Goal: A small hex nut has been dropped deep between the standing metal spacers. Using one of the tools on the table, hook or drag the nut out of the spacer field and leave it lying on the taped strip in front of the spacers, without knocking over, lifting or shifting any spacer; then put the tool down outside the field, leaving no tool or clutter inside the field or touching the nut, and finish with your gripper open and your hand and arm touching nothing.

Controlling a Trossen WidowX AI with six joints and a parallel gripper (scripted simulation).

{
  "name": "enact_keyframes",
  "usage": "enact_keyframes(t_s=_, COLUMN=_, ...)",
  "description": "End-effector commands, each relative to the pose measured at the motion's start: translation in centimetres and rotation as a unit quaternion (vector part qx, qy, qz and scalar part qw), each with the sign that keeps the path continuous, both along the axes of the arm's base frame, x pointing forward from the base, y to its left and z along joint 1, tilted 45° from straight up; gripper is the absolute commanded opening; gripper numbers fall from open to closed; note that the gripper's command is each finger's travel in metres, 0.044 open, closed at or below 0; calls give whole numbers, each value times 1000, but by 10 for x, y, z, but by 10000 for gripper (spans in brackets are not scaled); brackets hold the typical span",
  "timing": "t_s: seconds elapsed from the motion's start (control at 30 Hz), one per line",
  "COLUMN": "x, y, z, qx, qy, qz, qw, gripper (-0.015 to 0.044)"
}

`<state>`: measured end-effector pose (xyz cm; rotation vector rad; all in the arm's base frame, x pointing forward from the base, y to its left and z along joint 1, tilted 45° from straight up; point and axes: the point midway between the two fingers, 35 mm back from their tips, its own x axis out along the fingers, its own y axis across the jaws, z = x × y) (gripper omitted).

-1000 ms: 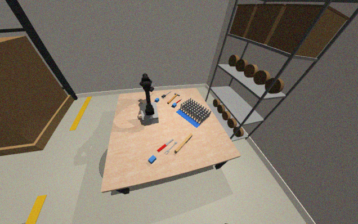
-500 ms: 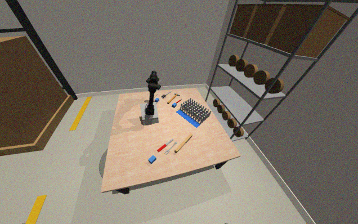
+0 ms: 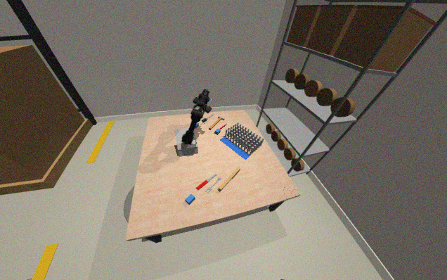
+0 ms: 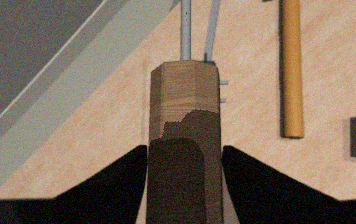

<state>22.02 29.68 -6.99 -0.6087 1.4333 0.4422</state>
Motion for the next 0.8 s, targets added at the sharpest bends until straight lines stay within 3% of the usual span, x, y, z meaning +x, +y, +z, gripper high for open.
enact_keyframes(t_s=0.0, x=24, y=-17, z=23, qx=8, qy=-14, qz=-6, qw=1000, gripper=0)
enact_keyframes(t_s=0.77, x=103, y=-148, z=115, qx=2, qy=-68, qz=-44, qw=997, gripper=0)
